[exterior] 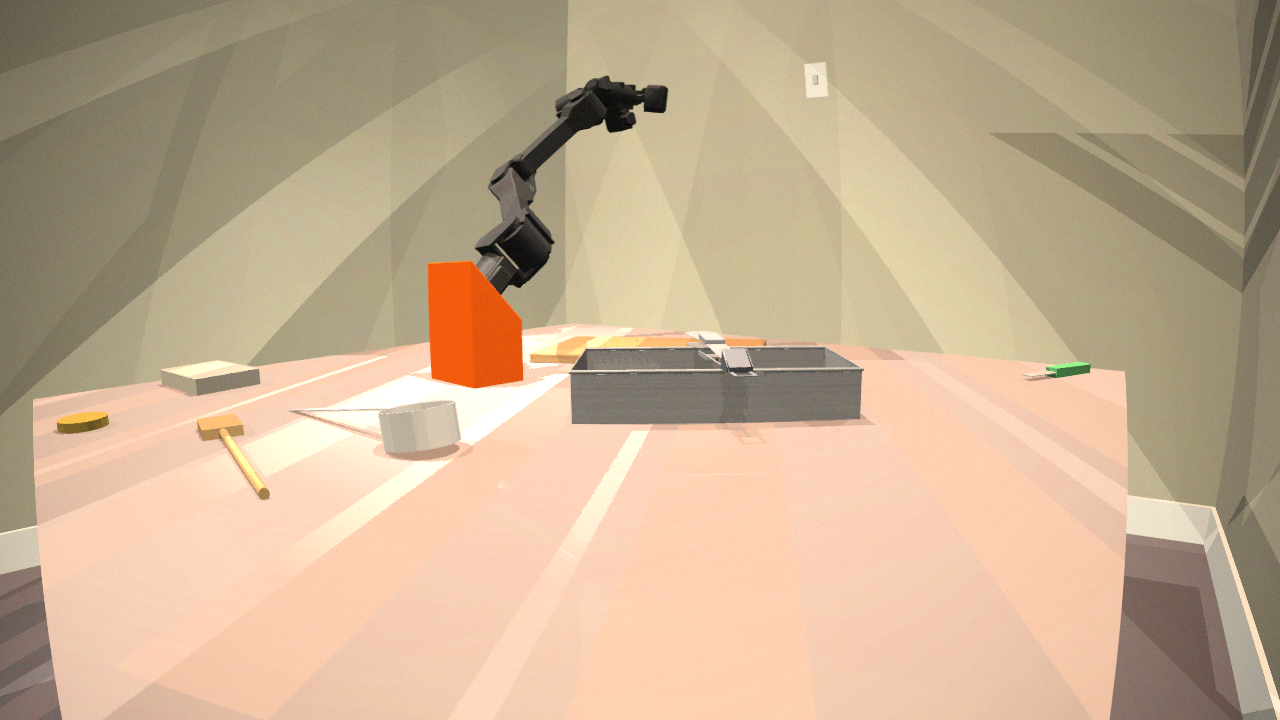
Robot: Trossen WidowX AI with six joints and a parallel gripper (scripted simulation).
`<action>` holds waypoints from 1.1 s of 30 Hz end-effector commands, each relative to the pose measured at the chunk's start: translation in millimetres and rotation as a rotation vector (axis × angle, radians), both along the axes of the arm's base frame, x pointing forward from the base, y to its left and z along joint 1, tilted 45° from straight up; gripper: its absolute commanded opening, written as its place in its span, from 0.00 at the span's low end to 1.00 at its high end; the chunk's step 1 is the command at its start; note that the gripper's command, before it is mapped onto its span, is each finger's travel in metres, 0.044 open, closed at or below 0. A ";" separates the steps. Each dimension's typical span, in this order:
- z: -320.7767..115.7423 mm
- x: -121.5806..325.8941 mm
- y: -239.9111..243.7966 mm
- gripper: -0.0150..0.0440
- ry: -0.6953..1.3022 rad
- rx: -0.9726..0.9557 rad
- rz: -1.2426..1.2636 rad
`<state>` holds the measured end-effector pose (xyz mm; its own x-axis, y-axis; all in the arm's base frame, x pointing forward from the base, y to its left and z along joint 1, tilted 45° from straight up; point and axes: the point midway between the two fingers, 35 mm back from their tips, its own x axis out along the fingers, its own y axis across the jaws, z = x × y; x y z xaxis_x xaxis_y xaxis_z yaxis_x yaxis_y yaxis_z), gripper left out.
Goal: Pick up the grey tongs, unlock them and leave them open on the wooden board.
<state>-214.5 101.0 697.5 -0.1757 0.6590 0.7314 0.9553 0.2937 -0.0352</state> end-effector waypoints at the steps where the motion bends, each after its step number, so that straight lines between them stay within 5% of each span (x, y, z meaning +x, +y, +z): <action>1: 6.6 29.8 0.5 0.69 0.100 -0.005 0.026; 20: 16.2 196.9 -3.2 0.69 0.561 0.033 0.073; 33: 10.8 240.2 -7.0 0.69 0.692 0.059 0.107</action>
<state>7.8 95.7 710.8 0.2492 0.6269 0.7382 0.7208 0.3891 -0.5737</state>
